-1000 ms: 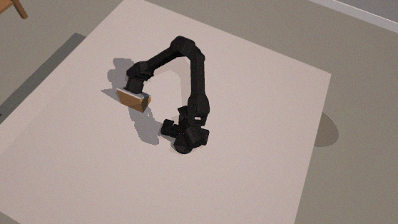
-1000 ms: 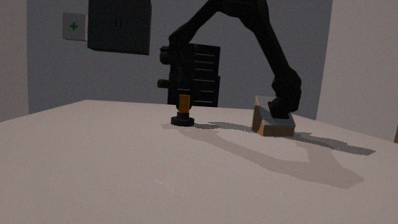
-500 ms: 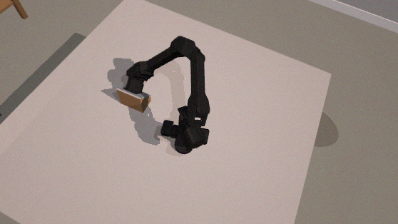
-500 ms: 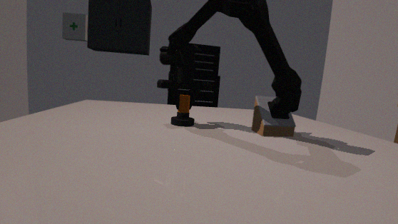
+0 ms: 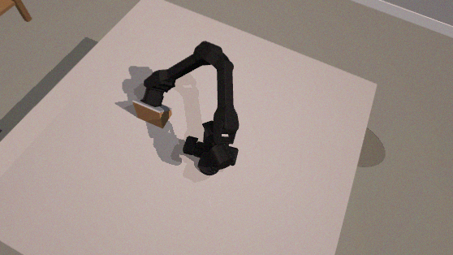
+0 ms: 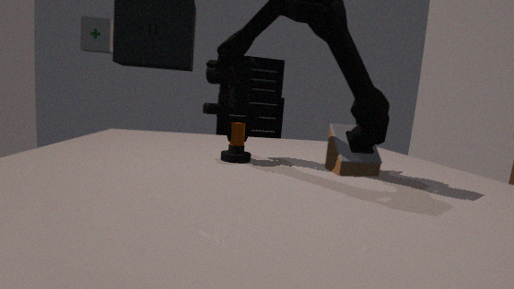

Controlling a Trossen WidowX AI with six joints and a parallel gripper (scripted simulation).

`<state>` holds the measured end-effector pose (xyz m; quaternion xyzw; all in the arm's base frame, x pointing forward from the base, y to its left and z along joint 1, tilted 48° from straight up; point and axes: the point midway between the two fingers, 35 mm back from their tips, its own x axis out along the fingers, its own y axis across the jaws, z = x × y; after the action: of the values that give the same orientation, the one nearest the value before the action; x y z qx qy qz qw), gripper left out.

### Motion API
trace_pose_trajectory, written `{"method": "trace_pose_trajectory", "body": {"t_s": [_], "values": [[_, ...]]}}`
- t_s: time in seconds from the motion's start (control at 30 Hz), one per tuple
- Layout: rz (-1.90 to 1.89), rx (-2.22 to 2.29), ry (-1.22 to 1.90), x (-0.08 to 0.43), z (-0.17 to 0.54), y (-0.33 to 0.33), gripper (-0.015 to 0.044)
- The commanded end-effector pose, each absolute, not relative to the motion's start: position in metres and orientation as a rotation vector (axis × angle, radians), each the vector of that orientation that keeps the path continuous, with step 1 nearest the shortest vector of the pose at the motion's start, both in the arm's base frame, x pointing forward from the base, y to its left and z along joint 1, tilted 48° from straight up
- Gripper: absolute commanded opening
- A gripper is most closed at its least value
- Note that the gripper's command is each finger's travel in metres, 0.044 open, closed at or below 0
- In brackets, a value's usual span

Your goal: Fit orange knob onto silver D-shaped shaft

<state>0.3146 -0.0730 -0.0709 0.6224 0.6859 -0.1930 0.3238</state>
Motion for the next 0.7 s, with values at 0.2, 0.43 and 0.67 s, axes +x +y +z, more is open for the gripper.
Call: {"method": "trace_pose_trajectory", "body": {"t_s": [0.2, 0.43, 0.67], "values": [[-0.502, 1.631, 1.799, 0.3146, -0.0709, -0.0731, 0.0262], [-0.502, 1.631, 1.799, 0.3146, -0.0709, -0.0731, 0.044], [-0.503, 1.632, 1.795, 0.3163, -0.0641, -0.082, 0.044]]}}
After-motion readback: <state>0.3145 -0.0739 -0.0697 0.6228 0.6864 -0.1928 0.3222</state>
